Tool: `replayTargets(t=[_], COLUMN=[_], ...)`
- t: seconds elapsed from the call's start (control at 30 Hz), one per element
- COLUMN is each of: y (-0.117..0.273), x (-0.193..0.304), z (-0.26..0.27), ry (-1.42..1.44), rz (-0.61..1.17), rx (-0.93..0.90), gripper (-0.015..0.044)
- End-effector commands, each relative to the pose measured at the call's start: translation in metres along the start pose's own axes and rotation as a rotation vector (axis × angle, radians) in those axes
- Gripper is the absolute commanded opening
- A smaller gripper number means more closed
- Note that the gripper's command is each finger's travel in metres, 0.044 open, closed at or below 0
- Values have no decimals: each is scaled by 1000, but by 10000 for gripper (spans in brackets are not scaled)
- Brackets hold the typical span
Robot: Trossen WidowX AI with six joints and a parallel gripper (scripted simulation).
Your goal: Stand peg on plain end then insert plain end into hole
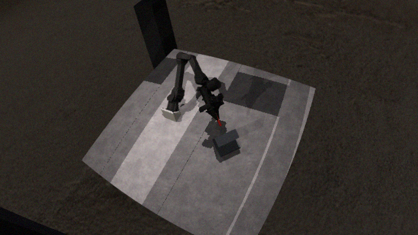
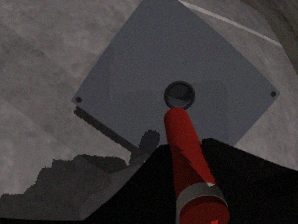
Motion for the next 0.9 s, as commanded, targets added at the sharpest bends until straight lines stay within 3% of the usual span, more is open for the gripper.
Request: replayTargets(t=[0.0, 0.87], y=[-8, -27], x=[3, 4], z=[-2, -3], ry=[-8, -2], rz=[0, -25], rx=[12, 34], gripper=[0, 0])
Point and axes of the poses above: the point midway between the two fingers, 35 mm back from their tips, its own y axis back along the fingers, its own z axis across the jaws, x = y × z, the point moved 3 cm from there along y, back along the fingers, and after that the axes turned 6 degrees about y, right-handed, at the moved point
